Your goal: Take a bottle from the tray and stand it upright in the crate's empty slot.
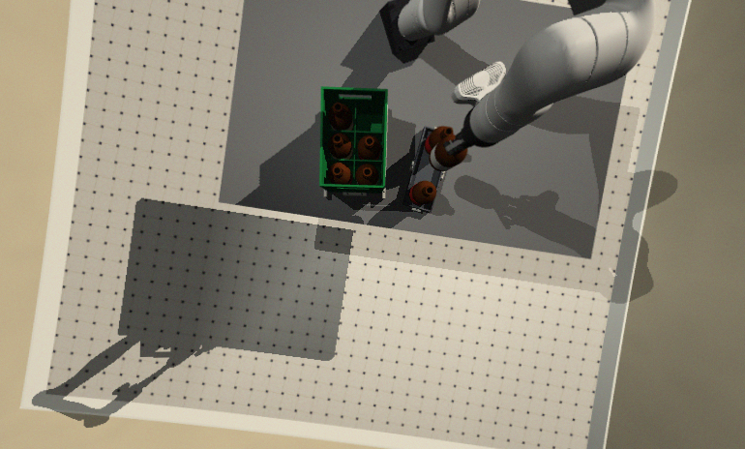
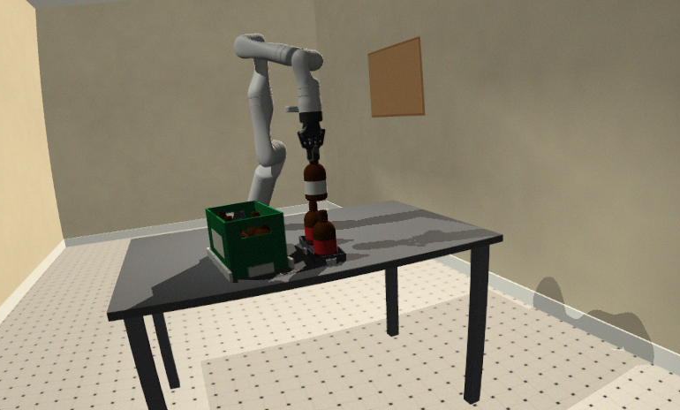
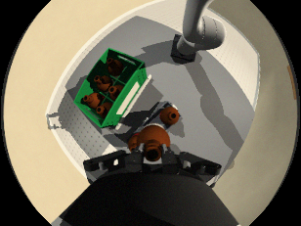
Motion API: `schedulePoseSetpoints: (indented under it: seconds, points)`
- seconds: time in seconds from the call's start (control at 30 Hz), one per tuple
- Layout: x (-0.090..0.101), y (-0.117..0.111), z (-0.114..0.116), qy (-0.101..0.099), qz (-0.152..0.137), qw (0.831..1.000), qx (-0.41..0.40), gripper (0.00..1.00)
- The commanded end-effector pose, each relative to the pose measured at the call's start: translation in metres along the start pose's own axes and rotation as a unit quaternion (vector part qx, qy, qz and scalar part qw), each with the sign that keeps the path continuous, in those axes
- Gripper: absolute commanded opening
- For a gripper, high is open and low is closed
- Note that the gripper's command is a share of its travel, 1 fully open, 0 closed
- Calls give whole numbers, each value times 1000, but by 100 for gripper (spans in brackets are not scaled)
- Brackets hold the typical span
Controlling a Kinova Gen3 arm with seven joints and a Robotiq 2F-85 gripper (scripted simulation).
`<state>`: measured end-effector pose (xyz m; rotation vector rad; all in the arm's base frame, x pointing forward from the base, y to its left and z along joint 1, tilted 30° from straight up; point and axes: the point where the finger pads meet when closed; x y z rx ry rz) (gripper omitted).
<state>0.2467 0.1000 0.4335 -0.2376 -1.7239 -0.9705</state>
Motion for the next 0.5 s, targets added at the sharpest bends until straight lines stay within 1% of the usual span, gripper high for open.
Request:
schedulePoseSetpoints:
  seconds: [0.0, 0.47]
  points:
    - [4, 1, -1, 0, -3, 1000, -1, 0]
    - [7, 1, -1, 0, -3, 1000, -1, 0]
Point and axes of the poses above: the point where the finger pads meet when closed, its own x axis back along the fingers, its own z axis across the jaws, y = z × x, and after that the axes turned 3 degrees about -x, right-handed
